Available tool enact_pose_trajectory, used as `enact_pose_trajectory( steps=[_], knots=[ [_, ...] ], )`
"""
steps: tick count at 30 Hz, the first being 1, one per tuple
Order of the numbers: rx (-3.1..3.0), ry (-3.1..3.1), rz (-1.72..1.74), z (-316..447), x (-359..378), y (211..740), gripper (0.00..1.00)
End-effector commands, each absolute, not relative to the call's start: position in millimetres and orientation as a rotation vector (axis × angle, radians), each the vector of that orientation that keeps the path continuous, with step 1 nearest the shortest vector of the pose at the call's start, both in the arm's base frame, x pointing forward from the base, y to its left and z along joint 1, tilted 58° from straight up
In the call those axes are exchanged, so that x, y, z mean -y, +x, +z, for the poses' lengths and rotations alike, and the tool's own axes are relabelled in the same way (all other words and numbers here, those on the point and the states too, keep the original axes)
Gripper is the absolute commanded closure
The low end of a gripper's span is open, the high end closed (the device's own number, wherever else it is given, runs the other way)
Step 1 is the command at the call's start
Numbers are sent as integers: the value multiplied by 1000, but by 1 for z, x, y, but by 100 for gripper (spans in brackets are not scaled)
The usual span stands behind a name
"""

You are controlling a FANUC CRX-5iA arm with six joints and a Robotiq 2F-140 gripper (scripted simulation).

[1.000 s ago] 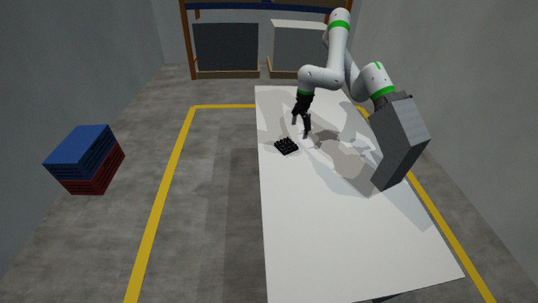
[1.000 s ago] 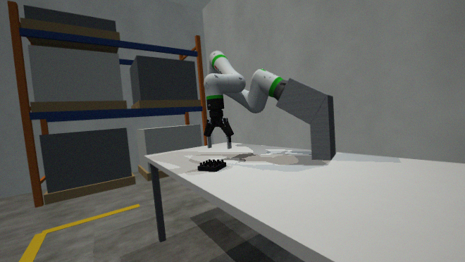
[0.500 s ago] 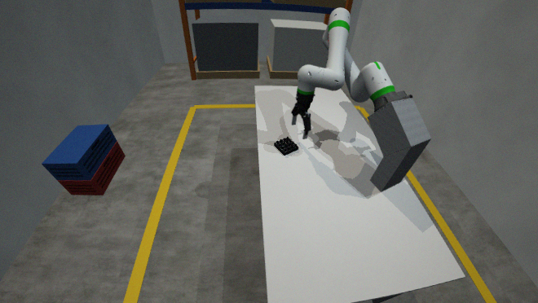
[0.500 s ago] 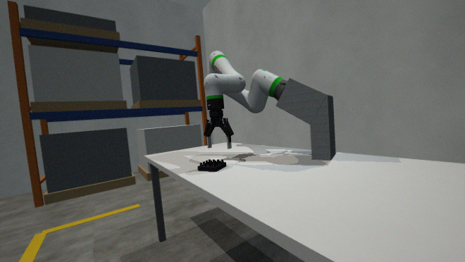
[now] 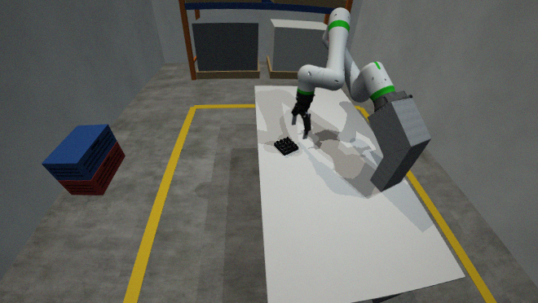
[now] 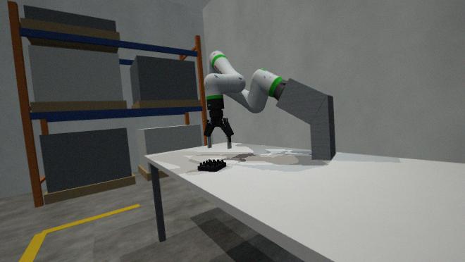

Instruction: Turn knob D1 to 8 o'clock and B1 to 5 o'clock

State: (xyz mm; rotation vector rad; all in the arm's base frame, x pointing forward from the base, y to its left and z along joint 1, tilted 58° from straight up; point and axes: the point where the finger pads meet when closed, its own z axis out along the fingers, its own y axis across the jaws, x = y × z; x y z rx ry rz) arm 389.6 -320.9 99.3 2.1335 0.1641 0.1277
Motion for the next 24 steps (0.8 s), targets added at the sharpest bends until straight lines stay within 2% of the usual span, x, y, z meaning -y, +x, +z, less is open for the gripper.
enact_pose_trajectory(
  steps=[1, 24],
  knots=[
    [-164, 2134, 128, 99, 321, 390, 0],
    [-121, 2138, 152, 99, 320, 391, 0]
  ],
)
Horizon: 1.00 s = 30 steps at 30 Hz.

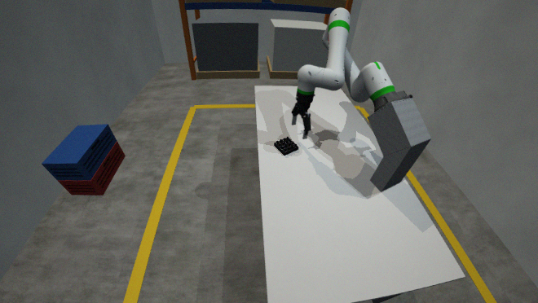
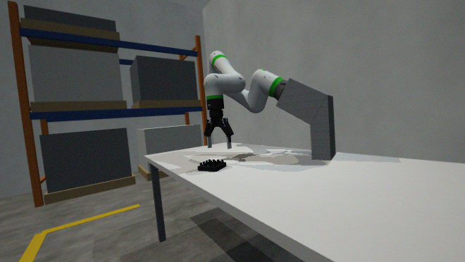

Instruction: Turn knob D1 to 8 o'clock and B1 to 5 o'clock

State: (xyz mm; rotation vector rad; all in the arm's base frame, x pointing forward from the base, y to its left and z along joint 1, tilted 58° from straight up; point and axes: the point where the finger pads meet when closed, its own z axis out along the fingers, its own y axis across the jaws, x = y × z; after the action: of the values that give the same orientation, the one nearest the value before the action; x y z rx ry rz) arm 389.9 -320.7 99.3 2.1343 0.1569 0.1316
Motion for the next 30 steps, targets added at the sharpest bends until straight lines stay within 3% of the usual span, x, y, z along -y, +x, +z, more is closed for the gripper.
enact_pose_trajectory(
  steps=[1, 30],
  knots=[
    [-84, 2140, 172, 99, 319, 392, 0],
    [836, 2049, 659, 94, 296, 418, 0]
  ],
)
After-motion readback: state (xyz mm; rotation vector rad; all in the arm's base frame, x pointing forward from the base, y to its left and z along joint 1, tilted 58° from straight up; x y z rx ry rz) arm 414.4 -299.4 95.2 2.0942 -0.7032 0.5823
